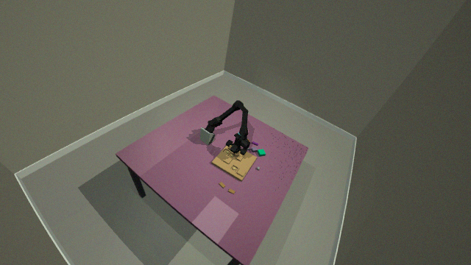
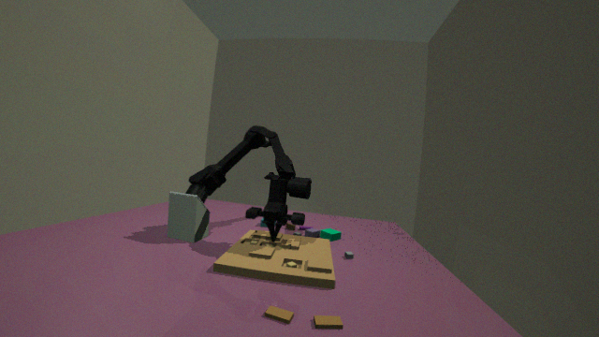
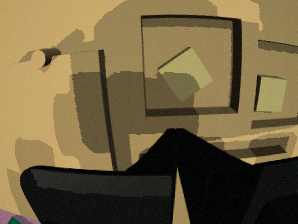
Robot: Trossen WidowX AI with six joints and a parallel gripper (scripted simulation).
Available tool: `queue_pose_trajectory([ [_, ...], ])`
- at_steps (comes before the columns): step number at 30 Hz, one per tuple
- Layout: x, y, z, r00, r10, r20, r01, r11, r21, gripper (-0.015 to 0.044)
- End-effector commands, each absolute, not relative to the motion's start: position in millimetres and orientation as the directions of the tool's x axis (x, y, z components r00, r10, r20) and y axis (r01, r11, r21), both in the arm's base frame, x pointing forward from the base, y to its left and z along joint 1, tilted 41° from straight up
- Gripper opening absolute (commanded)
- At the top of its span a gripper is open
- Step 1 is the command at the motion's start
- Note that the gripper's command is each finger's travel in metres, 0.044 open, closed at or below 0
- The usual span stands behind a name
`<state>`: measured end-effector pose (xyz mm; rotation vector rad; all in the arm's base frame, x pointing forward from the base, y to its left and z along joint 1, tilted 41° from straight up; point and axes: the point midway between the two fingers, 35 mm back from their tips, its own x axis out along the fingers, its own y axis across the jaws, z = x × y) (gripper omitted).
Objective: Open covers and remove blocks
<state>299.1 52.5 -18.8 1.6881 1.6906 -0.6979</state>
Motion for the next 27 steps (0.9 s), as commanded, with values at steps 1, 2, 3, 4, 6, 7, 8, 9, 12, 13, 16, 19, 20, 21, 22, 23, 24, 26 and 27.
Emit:
queue_pose_trajectory([
  [1,303,54,-14,0.042,0.659,-0.751,0.996,0.033,0.084,0.0000],
  [2,303,53,-13,0.042,0.659,-0.751,0.996,0.033,0.084,0.0000],
  [3,303,52,-12,0.042,0.658,-0.752,0.996,0.033,0.084,0.0000],
  [4,304,52,-11,0.042,0.658,-0.752,0.996,0.033,0.084,0.0000],
  [6,304,50,-9,0.042,0.658,-0.752,0.996,0.033,0.084,0.0000],
  [7,304,49,-9,0.042,0.658,-0.752,0.996,0.033,0.084,0.0000],
  [8,304,48,-8,0.042,0.658,-0.752,0.996,0.033,0.084,0.0000],
  [9,304,47,-7,0.042,0.658,-0.752,0.996,0.033,0.084,0.0000],
  [12,304,44,-4,0.042,0.657,-0.753,0.996,0.033,0.084,0.0000],
  [13,304,44,-3,0.042,0.657,-0.753,0.996,0.033,0.084,0.0000],
  [16,304,41,0,0.042,0.657,-0.753,0.996,0.033,0.084,0.0000],
  [19,304,38,3,0.042,0.657,-0.753,0.996,0.033,0.084,0.0000],
  [20,304,38,4,0.042,0.657,-0.753,0.996,0.033,0.084,0.0000],
  [21,304,37,5,0.042,0.657,-0.753,0.996,0.033,0.084,0.0000],
  [22,304,36,6,0.042,0.657,-0.753,0.996,0.033,0.084,0.0000],
  [23,304,35,7,0.042,0.656,-0.753,0.996,0.033,0.084,0.0000],
  [24,304,34,8,0.042,0.656,-0.753,0.996,0.033,0.084,0.0000],
  [26,304,32,10,0.042,0.656,-0.753,0.996,0.033,0.084,0.0000],
  [27,304,31,11,0.042,0.656,-0.753,0.996,0.033,0.084,0.0000],
])
